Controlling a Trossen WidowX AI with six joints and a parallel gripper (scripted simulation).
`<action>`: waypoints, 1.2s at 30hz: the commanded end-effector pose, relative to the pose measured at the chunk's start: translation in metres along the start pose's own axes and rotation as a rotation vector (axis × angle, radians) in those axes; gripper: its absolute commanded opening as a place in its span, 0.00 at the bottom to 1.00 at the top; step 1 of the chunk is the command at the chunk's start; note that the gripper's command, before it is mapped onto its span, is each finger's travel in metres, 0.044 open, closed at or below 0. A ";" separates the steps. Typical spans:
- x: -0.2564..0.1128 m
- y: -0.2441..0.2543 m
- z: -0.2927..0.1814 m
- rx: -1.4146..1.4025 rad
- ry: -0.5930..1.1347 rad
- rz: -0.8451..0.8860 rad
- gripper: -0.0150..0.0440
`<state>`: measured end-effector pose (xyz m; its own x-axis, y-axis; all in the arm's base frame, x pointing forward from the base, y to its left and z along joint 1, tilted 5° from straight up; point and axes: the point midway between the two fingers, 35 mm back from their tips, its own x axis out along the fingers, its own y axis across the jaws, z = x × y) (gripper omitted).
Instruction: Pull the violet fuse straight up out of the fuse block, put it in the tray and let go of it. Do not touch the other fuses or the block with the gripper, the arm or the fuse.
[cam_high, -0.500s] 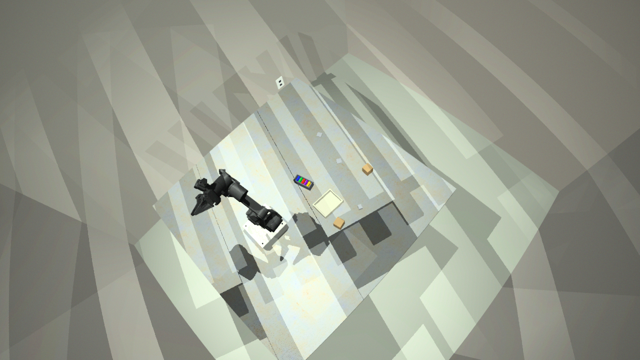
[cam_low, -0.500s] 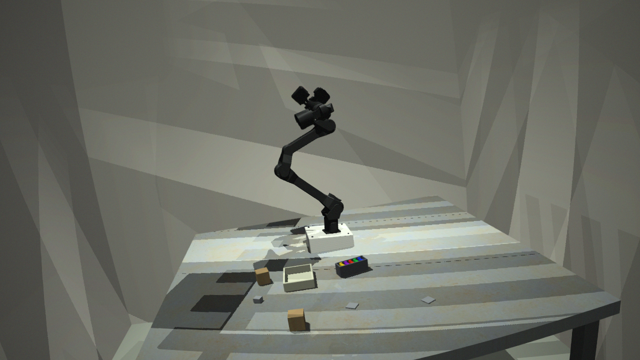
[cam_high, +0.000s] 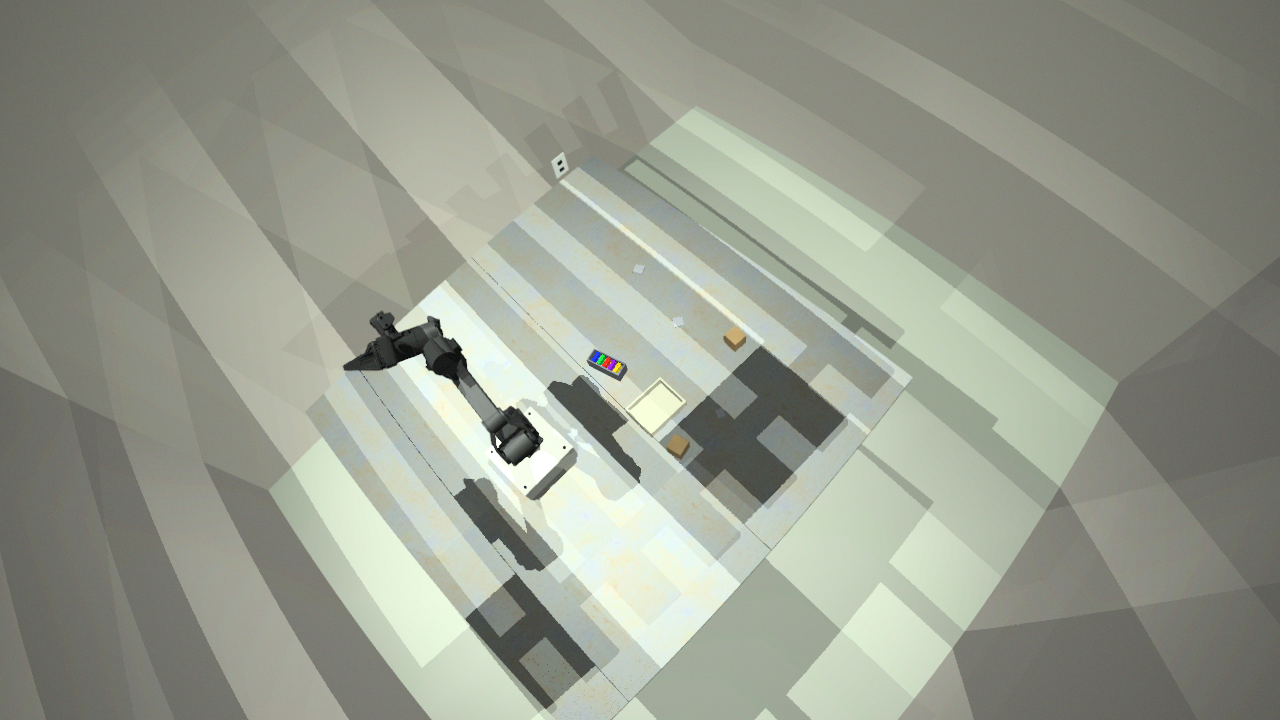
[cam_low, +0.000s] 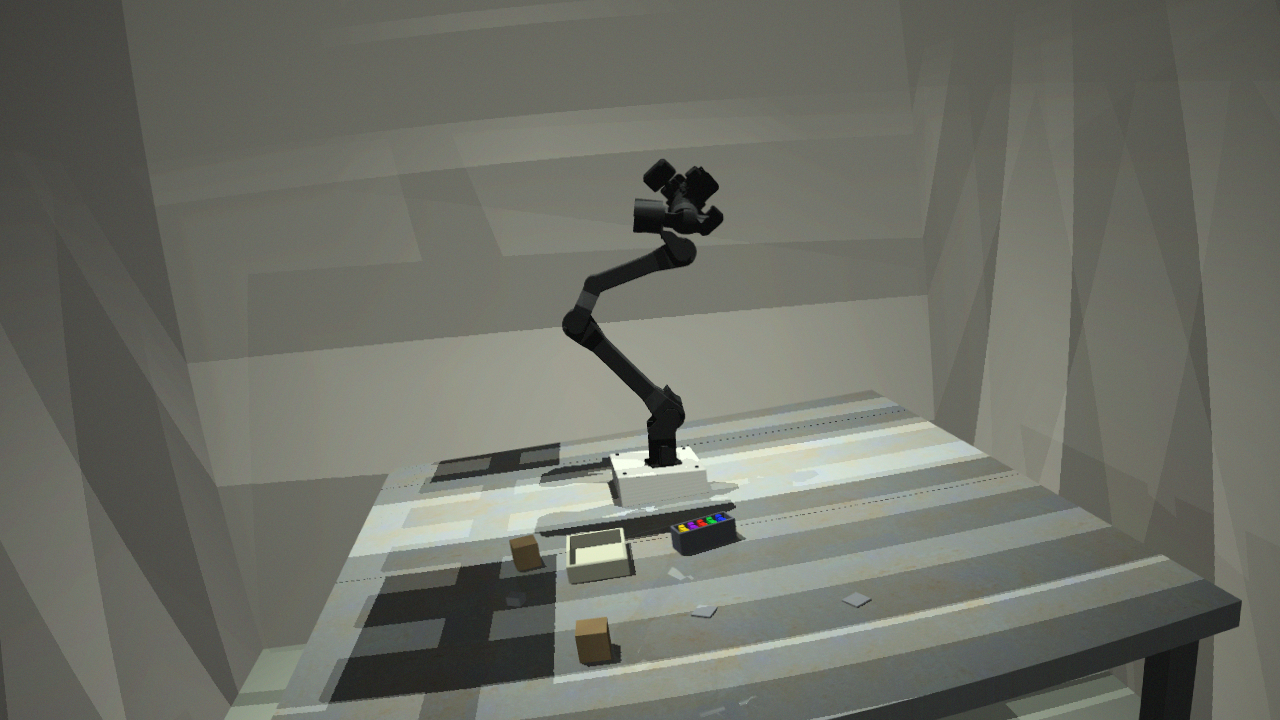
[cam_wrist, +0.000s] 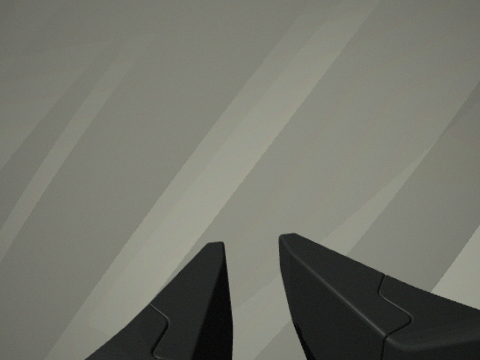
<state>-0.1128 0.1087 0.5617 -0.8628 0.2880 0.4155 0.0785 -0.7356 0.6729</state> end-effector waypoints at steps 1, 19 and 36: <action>-0.009 -0.031 0.040 -0.036 -0.142 -0.074 0.36; -0.193 -0.180 0.193 -0.178 -0.823 -0.715 0.36; -0.474 -0.237 0.147 -0.036 -1.133 -1.601 0.36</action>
<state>0.3277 0.2606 0.3230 0.4889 0.8445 -0.2184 -0.3909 0.4359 0.8106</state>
